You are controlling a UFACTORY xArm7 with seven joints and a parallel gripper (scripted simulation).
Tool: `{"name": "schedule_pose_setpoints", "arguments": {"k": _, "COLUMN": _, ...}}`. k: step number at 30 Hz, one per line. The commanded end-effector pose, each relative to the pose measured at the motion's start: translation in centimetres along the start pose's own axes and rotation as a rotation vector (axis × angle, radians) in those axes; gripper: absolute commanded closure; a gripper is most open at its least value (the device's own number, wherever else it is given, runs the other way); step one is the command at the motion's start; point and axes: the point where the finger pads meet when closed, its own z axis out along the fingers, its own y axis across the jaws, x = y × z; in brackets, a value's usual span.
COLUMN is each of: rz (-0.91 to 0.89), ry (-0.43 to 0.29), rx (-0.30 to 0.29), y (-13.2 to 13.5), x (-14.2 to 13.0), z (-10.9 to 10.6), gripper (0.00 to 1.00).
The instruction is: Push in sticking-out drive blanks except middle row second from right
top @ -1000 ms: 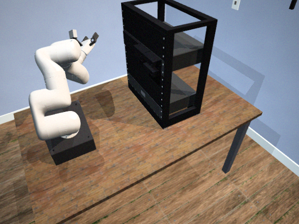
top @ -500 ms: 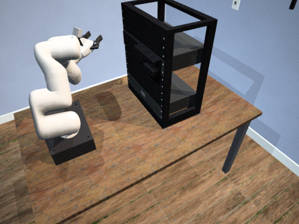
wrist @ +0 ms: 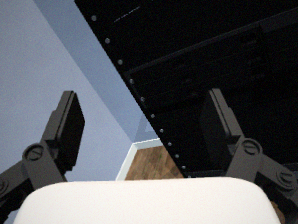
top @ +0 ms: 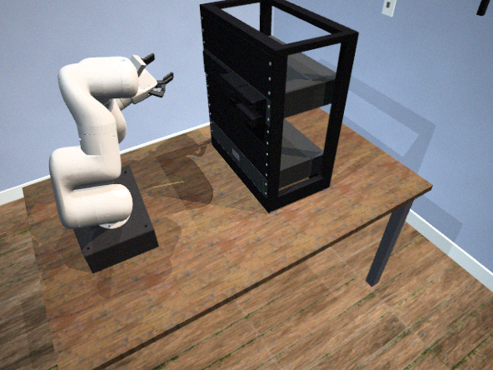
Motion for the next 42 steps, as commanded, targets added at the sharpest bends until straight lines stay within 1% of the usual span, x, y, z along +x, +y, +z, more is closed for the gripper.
{"name": "schedule_pose_setpoints", "arguments": {"k": 1, "rz": 0.130, "ry": 0.002, "rx": -0.047, "y": 2.1, "x": 1.4, "z": -1.2, "gripper": 0.00}}
{"name": "schedule_pose_setpoints", "arguments": {"k": 2, "rz": 0.130, "ry": 0.002, "rx": -0.047, "y": 2.1, "x": 1.4, "z": -1.2, "gripper": 0.00}}
{"name": "schedule_pose_setpoints", "arguments": {"k": 9, "rz": 0.348, "ry": 0.017, "rx": -0.134, "y": 6.0, "x": 3.2, "z": -3.3, "gripper": 0.00}}
{"name": "schedule_pose_setpoints", "arguments": {"k": 17, "rz": 0.566, "ry": 0.037, "rx": -0.216, "y": 9.9, "x": 4.4, "z": -5.4, "gripper": 0.00}}
{"name": "schedule_pose_setpoints", "arguments": {"k": 19, "rz": 0.566, "ry": 0.037, "rx": -0.216, "y": 9.9, "x": 4.4, "z": -5.4, "gripper": 0.00}}
{"name": "schedule_pose_setpoints", "arguments": {"k": 26, "rz": 0.721, "ry": 0.055, "rx": -0.273, "y": 12.8, "x": 5.0, "z": -7.0, "gripper": 0.00}}
{"name": "schedule_pose_setpoints", "arguments": {"k": 33, "rz": 0.842, "ry": 0.071, "rx": -0.315, "y": 15.0, "x": 5.3, "z": -8.2, "gripper": 0.00}}
{"name": "schedule_pose_setpoints", "arguments": {"k": 42, "rz": 0.927, "ry": 0.083, "rx": -0.344, "y": 16.6, "x": 5.4, "z": -9.1, "gripper": 0.00}}
